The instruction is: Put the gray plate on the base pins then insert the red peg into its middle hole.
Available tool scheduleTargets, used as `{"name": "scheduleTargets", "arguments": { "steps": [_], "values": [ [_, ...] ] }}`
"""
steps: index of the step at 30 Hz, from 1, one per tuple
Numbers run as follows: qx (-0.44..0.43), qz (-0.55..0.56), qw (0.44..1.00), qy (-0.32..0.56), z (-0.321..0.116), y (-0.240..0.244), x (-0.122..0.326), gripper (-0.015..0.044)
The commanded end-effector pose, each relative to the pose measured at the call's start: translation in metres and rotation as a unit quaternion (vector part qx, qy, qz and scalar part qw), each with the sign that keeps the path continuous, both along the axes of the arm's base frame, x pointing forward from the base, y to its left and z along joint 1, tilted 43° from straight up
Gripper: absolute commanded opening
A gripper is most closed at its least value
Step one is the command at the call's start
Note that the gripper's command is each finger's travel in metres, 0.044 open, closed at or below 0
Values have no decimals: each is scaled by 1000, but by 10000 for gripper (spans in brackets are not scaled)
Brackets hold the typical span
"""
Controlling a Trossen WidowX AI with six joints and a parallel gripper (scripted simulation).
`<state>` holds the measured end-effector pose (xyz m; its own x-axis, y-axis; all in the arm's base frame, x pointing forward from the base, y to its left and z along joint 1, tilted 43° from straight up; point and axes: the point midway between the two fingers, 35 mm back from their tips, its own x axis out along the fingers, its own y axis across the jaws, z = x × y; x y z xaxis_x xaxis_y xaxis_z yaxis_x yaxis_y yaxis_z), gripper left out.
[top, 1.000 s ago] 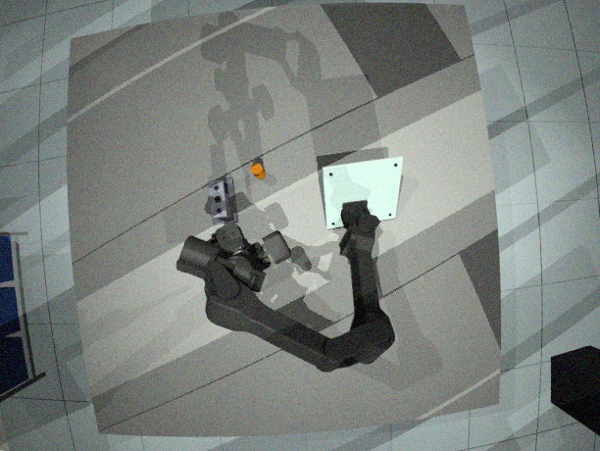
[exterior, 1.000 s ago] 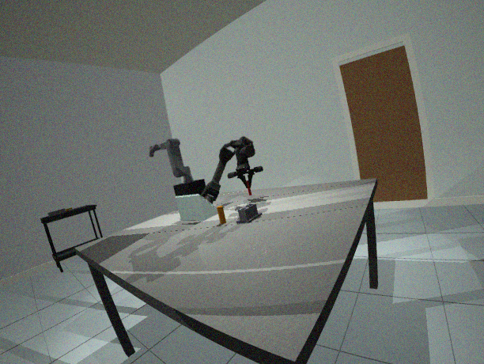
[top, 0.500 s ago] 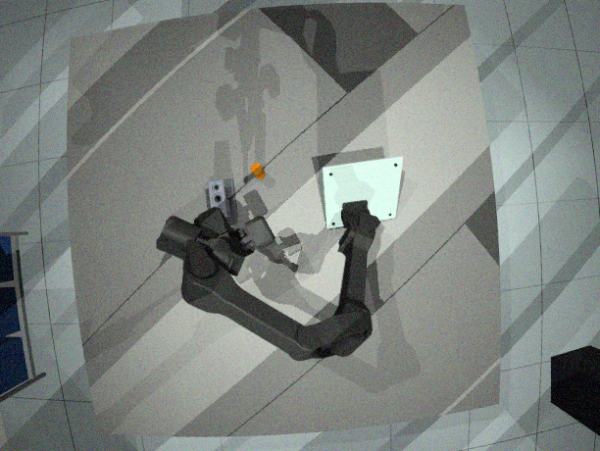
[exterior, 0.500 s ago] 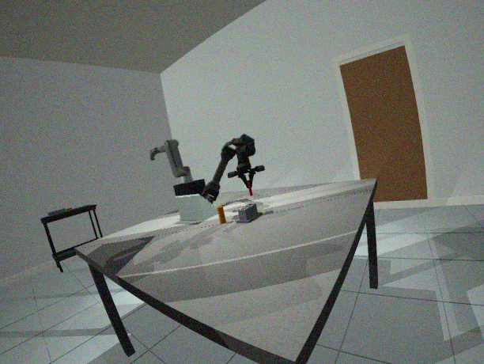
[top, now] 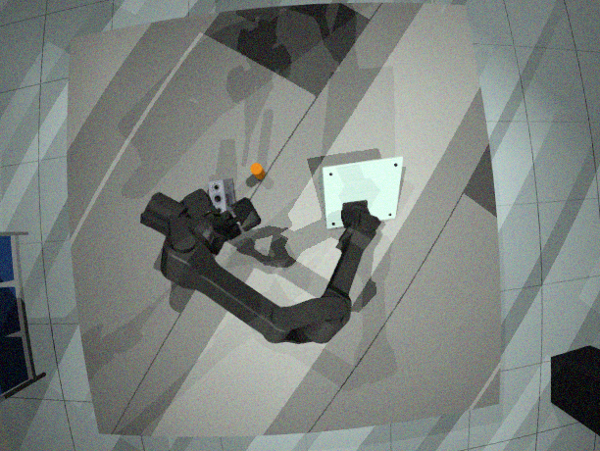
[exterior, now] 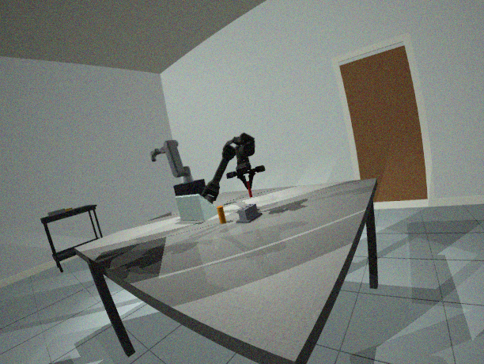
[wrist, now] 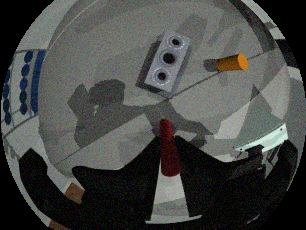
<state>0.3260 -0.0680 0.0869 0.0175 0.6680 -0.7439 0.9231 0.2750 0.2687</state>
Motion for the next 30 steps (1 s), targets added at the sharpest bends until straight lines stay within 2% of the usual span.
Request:
{"name": "scheduleTargets", "arguments": {
  "steps": [1, 30],
  "values": [
    [-1, 5, 1000, 1, -9, -9, 5, 0],
    [2, 14, 1000, 0, -66, -58, 26, 0]
  ]
}}
